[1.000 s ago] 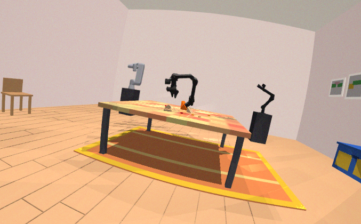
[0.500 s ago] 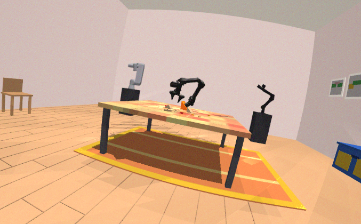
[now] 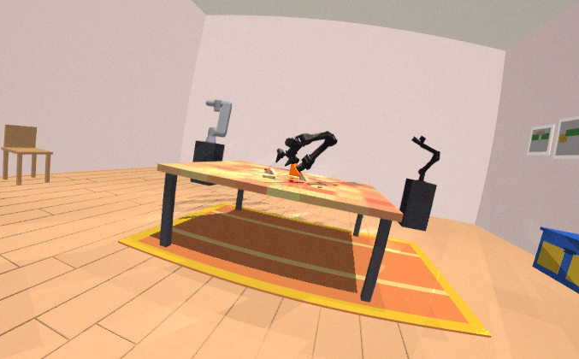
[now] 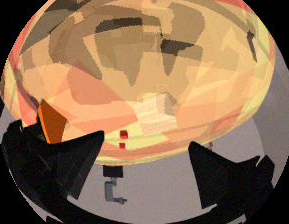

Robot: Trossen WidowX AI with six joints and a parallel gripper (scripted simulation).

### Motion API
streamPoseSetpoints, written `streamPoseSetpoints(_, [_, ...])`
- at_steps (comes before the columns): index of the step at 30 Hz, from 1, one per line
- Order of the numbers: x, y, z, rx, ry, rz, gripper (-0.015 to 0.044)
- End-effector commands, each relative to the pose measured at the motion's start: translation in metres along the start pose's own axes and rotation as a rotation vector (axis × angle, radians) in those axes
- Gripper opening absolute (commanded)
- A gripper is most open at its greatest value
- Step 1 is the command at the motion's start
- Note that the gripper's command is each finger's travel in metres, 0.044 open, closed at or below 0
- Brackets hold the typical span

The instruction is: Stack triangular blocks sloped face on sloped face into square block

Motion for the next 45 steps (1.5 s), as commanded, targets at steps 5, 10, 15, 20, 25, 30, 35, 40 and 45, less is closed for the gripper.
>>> streamPoseSetpoints(5, [-0.016, 0.009, -0.005, 0.103, 0.154, -0.474, 0.044])
streamPoseSetpoints(10, [-0.016, 0.009, -0.005, 0.103, 0.154, -0.474, 0.044])
streamPoseSetpoints(15, [-0.013, 0.001, 0.023, 0.104, 0.154, -0.474, 0.044])
streamPoseSetpoints(20, [-0.008, -0.004, 0.064, 0.104, 0.154, -0.474, 0.044])
streamPoseSetpoints(25, [-0.005, -0.004, 0.092, 0.104, 0.154, -0.474, 0.044])
streamPoseSetpoints(30, [-0.004, -0.004, 0.093, 0.104, 0.154, -0.474, 0.044])
streamPoseSetpoints(35, [-0.003, -0.004, 0.093, 0.104, 0.154, -0.474, 0.044])
streamPoseSetpoints(40, [-0.004, -0.004, 0.092, 0.106, 0.15, -0.472, 0.0414])
streamPoseSetpoints(45, [-0.004, -0.004, 0.092, 0.106, 0.15, -0.472, 0.0282])
Point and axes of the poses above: the point midway between the two fingers, 35 mm back from their tips, its own z axis out along the fingers, its own y axis across the jaws, x = y × z, the point moved 6 cm from there along -z, back along the fingers, and after that the axes turned 11 degrees about -z, right-handed, at the moved point
